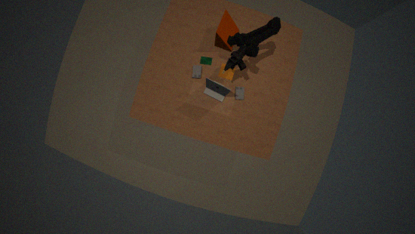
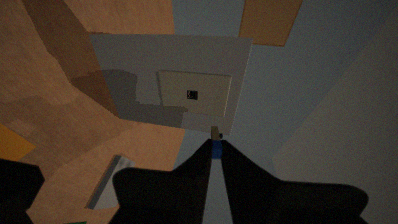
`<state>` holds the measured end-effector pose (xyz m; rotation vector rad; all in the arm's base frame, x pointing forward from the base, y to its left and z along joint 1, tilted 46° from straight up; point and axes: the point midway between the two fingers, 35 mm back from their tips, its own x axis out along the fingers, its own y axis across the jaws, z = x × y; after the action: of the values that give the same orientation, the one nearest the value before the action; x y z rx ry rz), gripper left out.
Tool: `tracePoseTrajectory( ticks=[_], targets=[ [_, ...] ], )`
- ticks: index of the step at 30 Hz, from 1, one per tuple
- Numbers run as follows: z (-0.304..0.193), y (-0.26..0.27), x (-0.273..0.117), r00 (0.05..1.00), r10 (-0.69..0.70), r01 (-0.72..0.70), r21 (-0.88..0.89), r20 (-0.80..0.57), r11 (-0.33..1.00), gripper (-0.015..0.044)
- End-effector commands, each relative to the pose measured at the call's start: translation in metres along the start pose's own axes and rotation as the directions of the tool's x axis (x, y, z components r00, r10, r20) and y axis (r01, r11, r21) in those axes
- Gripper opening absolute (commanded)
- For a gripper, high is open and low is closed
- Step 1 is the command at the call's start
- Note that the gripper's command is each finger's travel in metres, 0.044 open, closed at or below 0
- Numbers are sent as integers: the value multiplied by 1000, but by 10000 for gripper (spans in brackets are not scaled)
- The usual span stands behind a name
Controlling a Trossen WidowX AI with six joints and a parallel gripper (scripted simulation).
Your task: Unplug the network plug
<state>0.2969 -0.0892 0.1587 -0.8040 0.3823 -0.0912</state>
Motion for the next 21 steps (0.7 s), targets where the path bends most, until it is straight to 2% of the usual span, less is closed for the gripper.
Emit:
tracePoseTrajectory(
  ticks=[1,10,21],
  targets=[
    [-8,16,3,995,103,-104,-74,-12,992,0],
    [-23,51,1,945,327,-323,-214,-20,922,0],
    [-33,88,-13,829,558,-520,-333,23,786,0]
  ],
)
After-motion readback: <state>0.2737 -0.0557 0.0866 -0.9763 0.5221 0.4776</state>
